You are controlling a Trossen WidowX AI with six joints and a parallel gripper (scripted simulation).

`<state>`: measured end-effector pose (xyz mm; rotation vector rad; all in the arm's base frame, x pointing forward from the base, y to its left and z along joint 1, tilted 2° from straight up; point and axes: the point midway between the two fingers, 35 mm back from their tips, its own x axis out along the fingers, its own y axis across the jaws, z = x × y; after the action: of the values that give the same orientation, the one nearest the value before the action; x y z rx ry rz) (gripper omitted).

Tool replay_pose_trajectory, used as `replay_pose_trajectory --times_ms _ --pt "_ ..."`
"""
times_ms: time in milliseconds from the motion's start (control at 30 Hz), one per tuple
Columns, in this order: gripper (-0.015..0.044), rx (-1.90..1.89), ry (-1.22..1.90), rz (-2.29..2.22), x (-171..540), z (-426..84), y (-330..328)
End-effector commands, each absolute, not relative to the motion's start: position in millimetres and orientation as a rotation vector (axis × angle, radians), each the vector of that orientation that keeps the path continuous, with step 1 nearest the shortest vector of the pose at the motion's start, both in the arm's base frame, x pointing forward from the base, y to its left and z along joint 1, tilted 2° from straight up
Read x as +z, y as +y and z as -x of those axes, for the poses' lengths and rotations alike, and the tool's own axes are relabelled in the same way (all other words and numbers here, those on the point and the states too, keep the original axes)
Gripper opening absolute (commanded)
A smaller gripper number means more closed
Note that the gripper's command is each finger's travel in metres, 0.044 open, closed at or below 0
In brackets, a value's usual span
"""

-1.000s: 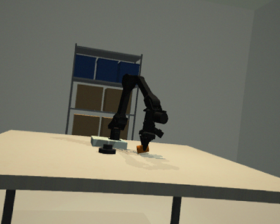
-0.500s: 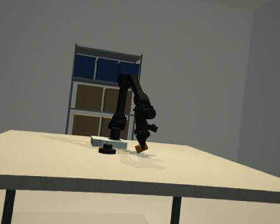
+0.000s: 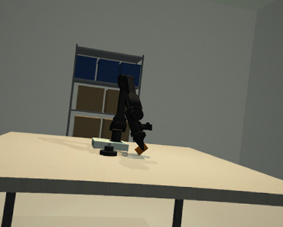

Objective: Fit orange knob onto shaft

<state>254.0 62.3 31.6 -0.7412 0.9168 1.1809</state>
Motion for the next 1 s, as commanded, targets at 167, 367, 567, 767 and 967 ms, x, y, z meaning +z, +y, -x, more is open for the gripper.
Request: replay_pose_trajectory --times_ms 167,367,567,767,967 --pt "0.0179 1.223 0.774 0.634 30 -250 52" --pt "0.0179 1.245 0.688 0.567 28 -249 45" --pt "0.0179 1.265 0.602 0.499 25 -247 39" --pt "0.0179 1.279 0.536 0.447 23 -245 34" --pt "0.0179 1.271 0.573 0.477 24 -245 33"
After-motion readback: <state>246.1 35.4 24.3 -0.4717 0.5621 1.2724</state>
